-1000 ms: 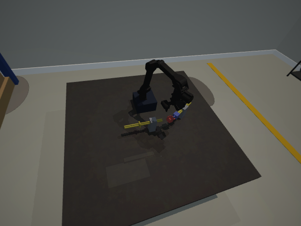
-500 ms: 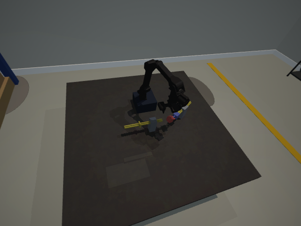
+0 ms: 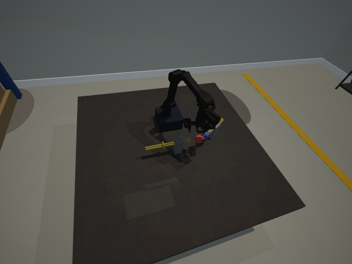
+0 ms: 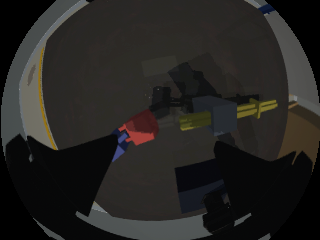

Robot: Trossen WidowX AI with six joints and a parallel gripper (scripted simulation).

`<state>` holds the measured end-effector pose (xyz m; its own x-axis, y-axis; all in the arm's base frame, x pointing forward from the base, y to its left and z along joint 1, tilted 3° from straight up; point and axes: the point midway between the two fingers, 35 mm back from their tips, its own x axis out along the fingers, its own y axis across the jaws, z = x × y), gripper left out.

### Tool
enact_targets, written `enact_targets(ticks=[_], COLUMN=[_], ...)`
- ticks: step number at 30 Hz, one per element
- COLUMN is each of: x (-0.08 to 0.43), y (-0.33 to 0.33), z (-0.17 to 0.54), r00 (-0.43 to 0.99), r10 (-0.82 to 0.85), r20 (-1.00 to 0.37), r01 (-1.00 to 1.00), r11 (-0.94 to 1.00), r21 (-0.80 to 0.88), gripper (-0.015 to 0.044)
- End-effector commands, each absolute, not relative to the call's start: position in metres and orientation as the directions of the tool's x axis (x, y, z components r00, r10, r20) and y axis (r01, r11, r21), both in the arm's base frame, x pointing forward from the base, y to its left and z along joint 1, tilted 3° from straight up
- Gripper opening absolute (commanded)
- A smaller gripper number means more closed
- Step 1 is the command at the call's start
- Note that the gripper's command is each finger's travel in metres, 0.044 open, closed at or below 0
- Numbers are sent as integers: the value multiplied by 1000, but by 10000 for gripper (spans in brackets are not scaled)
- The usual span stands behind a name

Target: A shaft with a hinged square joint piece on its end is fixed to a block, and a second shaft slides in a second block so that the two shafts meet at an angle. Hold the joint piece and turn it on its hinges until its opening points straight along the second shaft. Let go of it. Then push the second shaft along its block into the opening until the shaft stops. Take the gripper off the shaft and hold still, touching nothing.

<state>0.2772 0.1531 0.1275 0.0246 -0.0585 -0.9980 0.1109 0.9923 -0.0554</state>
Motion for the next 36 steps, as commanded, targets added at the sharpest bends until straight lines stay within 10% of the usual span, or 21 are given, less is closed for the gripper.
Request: enact_targets(ticks=[1, 36], x=[277, 277], y=[153, 155], z=[125, 108], r00=[31, 77], r10=[-77, -173], r20=[-997, -982], r01=[223, 913], r11=[973, 408], r21=[-68, 0], gripper=[440, 440])
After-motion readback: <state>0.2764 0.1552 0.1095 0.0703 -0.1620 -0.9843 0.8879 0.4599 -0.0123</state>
